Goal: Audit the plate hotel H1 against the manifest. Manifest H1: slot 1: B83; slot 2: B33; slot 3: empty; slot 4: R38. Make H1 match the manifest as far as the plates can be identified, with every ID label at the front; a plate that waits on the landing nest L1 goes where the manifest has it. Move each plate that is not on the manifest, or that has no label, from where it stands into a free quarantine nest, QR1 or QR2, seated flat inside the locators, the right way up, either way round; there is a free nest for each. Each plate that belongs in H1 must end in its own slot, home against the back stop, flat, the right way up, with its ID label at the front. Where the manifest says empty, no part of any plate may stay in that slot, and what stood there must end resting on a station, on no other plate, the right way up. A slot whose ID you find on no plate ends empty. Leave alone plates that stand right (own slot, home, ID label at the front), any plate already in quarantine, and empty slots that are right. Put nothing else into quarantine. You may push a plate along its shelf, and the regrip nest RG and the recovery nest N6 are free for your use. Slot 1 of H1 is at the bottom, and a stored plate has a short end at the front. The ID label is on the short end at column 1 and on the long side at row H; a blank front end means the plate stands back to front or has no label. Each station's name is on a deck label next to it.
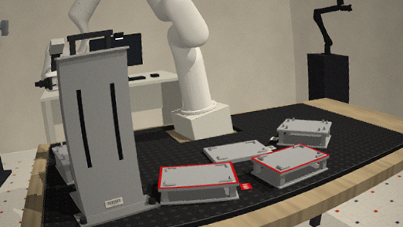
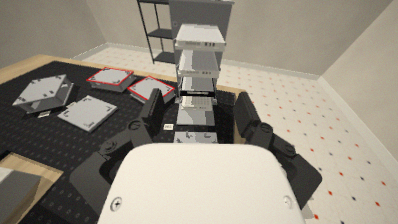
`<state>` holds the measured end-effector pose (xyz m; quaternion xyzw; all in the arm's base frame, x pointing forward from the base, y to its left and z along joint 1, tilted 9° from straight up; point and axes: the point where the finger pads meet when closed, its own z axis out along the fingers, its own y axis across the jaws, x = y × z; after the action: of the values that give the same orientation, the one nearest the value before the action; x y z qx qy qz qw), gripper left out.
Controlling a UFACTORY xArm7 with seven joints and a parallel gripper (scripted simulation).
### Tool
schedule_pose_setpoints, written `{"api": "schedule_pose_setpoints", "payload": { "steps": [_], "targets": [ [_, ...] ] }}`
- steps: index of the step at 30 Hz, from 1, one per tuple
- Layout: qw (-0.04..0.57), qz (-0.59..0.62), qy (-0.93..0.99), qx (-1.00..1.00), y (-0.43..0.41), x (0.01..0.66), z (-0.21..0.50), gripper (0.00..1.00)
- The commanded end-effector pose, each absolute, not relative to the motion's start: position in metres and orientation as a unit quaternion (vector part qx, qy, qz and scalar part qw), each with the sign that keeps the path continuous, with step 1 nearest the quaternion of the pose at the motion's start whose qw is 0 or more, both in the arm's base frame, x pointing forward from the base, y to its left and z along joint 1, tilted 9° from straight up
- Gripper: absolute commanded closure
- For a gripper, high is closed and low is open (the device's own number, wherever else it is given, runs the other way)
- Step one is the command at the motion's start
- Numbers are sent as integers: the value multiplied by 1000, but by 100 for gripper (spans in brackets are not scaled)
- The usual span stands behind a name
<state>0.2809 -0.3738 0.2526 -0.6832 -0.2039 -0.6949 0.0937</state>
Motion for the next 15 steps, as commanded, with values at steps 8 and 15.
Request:
{"api": "schedule_pose_setpoints", "payload": {
  "steps": [8, 15],
  "targets": [
    [92, -695, -205, -683, -363, 301, 268, 0],
    [92, -695, -205, -683, -355, 315, 277, 0]
  ]
}}
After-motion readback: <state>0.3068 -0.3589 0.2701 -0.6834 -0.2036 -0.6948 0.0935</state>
